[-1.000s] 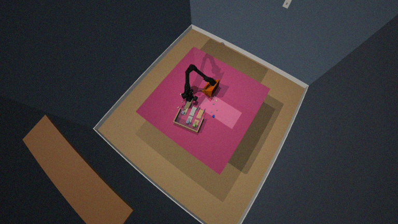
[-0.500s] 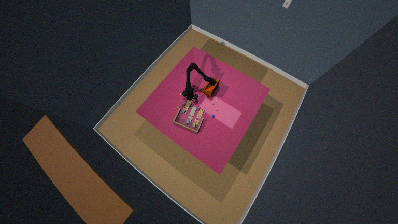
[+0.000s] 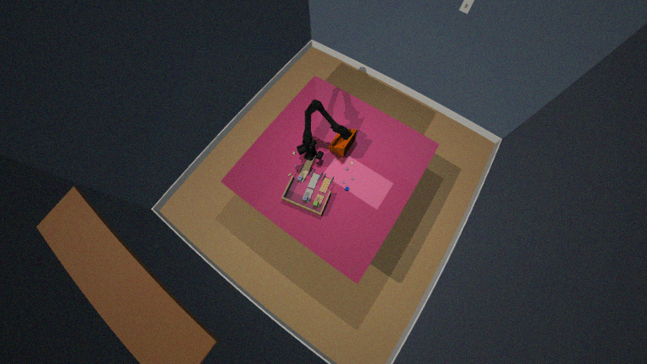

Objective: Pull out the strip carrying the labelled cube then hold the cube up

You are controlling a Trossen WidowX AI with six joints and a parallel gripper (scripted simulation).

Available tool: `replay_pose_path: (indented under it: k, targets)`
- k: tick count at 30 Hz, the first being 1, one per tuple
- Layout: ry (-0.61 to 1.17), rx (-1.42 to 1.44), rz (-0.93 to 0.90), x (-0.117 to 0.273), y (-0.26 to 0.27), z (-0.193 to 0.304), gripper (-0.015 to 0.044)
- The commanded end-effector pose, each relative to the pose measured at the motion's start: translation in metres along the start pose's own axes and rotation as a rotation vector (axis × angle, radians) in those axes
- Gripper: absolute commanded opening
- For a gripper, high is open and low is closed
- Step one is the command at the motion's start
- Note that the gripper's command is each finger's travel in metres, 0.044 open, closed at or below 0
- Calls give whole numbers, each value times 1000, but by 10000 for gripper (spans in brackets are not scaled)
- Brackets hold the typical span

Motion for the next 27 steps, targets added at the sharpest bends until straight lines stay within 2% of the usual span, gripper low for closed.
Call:
replay_pose_path:
  k: [1,27]
  targets:
    - [18,5,-7,-4,3,12,0]
    - [20,6,-6,-3,3,47,0]
Point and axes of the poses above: the point midway between the two fingers, 35 mm back from their tips, its own x axis back along the fingers, its own y axis across the jaws, z = x × y, the point moved 1 cm from there along x, back along the fingers, and after that the axes turned 3 degrees about x, right-handed, at the moved point
